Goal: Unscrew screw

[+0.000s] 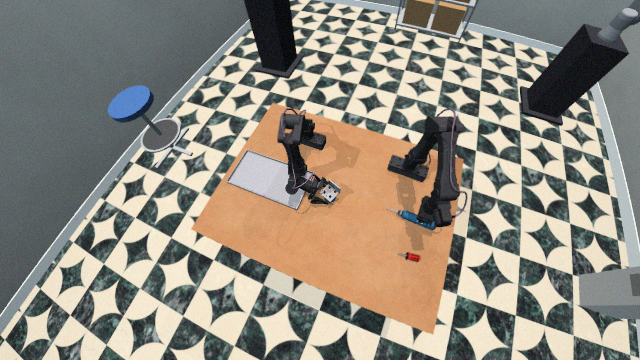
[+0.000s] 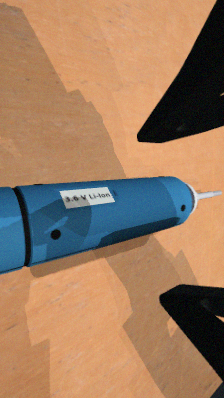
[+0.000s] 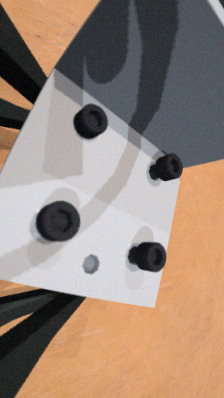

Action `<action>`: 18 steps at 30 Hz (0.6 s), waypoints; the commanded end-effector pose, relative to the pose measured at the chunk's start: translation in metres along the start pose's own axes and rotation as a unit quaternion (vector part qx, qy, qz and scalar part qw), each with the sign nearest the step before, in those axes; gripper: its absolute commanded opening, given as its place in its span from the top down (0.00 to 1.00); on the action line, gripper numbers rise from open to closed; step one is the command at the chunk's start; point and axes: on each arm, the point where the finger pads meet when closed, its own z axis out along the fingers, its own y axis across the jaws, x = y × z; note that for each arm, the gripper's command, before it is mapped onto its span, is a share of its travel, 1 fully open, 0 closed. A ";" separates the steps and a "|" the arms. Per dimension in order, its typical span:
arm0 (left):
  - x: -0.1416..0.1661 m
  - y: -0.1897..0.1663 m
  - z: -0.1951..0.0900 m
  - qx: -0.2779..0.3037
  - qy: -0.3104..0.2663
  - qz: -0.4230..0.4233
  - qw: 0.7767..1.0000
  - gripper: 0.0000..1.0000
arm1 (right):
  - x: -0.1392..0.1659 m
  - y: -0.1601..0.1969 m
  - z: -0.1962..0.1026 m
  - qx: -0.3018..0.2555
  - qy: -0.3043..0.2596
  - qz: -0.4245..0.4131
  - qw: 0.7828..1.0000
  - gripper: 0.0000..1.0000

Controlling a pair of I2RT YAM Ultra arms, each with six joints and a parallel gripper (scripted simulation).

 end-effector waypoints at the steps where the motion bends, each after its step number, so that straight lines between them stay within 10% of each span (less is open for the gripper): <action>1: -0.005 -0.014 -0.015 0.027 -0.022 0.011 0.999 0.35 | 0.004 0.009 -0.001 -0.004 -0.005 0.016 1.000 0.14; 18: -0.005 -0.014 -0.015 0.027 -0.022 0.011 0.999 0.35 | 0.006 0.012 0.000 -0.008 0.000 0.026 1.000 0.14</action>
